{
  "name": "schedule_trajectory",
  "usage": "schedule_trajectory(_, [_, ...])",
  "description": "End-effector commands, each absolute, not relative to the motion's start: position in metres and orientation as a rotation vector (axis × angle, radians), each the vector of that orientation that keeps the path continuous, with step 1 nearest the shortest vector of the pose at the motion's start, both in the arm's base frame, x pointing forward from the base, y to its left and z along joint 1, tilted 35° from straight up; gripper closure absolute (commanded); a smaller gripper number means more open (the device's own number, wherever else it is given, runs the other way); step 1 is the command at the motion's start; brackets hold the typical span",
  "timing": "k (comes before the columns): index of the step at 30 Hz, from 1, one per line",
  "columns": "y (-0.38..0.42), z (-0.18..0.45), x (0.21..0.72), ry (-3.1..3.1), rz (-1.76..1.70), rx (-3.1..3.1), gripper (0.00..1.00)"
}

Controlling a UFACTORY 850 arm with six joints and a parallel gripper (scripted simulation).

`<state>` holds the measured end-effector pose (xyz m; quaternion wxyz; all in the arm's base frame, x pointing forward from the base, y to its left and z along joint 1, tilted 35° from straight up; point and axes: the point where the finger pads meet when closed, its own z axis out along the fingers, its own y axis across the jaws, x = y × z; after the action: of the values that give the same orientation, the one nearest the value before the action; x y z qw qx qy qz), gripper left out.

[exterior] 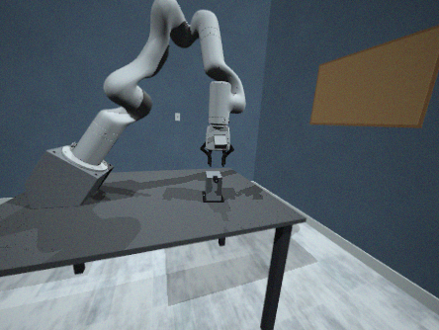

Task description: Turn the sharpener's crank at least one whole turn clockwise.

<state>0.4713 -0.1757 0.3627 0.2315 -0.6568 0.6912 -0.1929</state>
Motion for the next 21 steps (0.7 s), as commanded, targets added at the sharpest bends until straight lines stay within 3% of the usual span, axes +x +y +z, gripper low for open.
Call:
schedule_trajectory(1, [-0.176, 0.363, 0.472, 1.900, -0.532, -1.805, 0.46])
schedule_trajectory(21, [-0.175, 0.348, 0.483, 1.900, -0.531, -1.806, 0.46])
